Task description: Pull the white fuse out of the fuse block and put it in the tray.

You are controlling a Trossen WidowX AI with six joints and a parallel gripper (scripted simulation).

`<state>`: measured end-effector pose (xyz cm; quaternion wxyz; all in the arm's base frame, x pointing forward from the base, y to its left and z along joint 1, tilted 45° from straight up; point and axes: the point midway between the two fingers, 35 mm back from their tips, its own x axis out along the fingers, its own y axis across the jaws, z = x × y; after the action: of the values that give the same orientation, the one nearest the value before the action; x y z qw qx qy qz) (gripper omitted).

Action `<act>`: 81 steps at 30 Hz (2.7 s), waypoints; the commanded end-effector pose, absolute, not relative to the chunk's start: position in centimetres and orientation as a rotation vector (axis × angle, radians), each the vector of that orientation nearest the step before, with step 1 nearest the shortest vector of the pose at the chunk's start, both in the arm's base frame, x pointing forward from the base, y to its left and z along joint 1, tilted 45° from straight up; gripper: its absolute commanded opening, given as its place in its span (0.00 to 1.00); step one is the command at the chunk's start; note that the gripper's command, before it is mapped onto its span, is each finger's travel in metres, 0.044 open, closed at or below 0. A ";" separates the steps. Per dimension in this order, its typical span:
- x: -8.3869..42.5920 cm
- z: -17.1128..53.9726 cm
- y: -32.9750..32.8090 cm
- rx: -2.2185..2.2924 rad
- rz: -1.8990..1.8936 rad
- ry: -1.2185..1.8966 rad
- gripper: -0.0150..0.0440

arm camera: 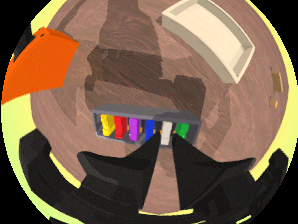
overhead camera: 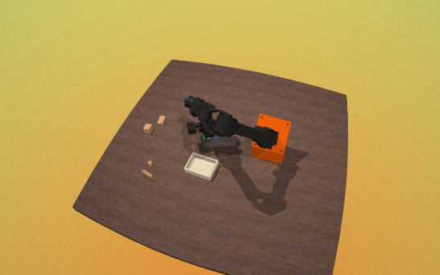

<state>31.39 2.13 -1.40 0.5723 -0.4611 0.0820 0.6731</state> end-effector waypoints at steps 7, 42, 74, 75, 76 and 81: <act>31.4 -1.8 2.6 -1.075 1.579 0.191 0.38; 31.3 -1.1 1.8 -1.080 1.580 0.193 0.25; 31.2 0.0 0.7 -1.078 1.580 0.193 0.25; 31.2 0.1 0.7 -1.078 1.580 0.193 0.25; 31.2 0.1 0.7 -1.078 1.580 0.193 0.25; 31.2 0.3 0.5 -1.077 1.580 0.193 0.25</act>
<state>31.20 0.67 0.18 0.5746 -0.4577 0.0823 0.6735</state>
